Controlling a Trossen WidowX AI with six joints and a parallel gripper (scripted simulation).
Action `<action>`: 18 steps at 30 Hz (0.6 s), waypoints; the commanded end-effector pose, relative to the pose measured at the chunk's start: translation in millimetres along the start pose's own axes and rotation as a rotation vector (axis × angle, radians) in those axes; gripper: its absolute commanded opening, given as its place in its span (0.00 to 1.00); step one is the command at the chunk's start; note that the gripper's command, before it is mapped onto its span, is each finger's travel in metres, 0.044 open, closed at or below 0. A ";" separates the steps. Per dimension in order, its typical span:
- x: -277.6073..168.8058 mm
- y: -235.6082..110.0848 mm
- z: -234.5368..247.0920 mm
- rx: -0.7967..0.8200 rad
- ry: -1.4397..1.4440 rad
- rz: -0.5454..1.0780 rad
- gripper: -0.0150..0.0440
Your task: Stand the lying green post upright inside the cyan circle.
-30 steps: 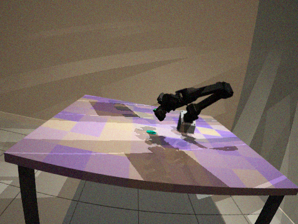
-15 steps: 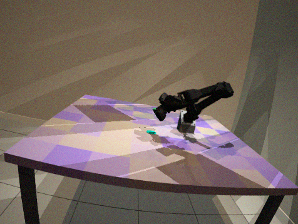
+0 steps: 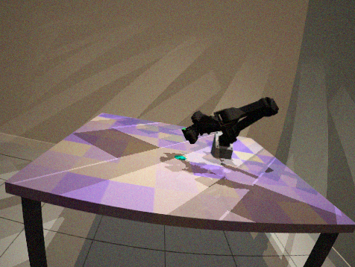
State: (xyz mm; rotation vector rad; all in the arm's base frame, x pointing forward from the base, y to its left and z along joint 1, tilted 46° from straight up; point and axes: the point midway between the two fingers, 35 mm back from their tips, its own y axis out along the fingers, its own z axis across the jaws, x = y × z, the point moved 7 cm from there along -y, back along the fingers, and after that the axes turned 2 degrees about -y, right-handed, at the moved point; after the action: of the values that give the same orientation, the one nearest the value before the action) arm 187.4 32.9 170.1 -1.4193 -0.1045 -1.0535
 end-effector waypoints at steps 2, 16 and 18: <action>-1.2 -1.6 -0.4 0.010 0.028 -0.041 0.29; -4.4 -5.3 -0.5 0.042 0.086 -0.123 0.29; -4.8 -5.9 -0.6 0.047 0.094 -0.134 0.29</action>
State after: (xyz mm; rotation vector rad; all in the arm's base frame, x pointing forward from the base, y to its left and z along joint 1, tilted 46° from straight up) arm 182.0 35.9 171.0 -1.3528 -0.1493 -1.1829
